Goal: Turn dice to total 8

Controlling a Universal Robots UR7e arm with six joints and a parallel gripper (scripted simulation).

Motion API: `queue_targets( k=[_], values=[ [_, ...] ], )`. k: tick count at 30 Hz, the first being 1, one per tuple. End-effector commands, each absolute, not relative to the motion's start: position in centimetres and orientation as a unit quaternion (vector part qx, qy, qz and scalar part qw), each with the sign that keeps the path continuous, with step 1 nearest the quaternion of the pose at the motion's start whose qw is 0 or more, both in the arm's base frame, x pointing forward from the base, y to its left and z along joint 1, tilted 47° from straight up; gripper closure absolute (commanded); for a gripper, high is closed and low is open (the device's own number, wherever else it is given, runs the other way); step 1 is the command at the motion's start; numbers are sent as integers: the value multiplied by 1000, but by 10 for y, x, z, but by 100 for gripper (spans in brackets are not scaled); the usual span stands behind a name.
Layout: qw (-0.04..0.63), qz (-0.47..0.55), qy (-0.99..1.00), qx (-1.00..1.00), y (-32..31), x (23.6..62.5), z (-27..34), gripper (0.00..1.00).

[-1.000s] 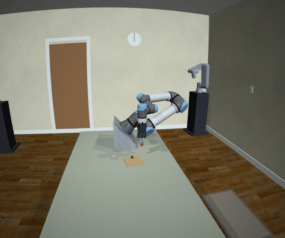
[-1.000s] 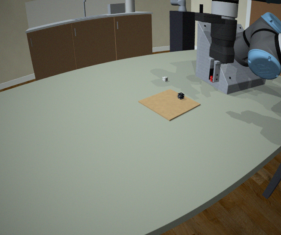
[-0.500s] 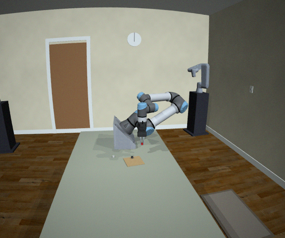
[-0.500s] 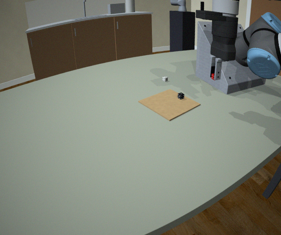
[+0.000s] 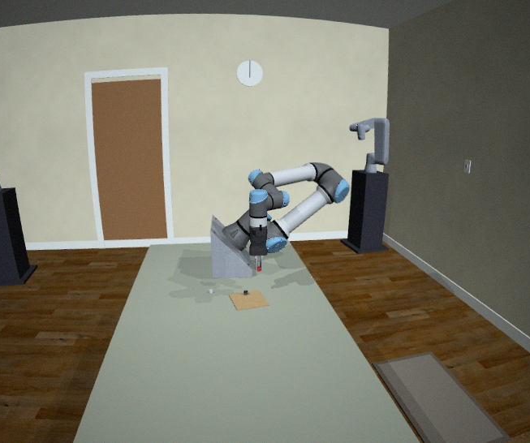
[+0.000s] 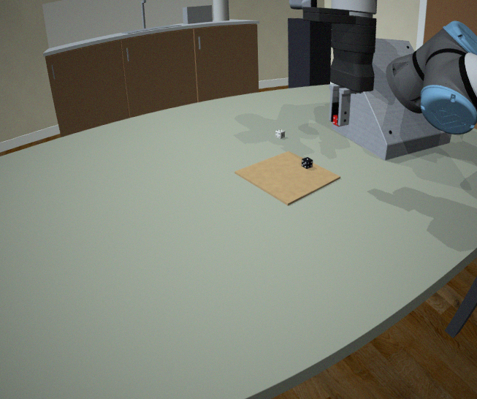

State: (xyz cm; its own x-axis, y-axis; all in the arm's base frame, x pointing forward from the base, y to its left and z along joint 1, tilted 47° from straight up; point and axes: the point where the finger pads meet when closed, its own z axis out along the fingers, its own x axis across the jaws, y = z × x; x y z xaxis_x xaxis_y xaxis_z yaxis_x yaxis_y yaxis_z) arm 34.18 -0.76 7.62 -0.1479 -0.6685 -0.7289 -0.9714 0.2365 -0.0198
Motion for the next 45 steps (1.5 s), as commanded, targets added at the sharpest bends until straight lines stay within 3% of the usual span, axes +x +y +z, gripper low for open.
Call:
queue_targets(
  k=[1,9,28,45],
  values=[
    [325,226,698,-597,-37,378,53,66],
    [330,219,684,-612,-52,398,35,66],
    [330,219,684,-613,-52,399,34,66],
    [330,219,684,-613,-17,408,0,66]
  ],
)
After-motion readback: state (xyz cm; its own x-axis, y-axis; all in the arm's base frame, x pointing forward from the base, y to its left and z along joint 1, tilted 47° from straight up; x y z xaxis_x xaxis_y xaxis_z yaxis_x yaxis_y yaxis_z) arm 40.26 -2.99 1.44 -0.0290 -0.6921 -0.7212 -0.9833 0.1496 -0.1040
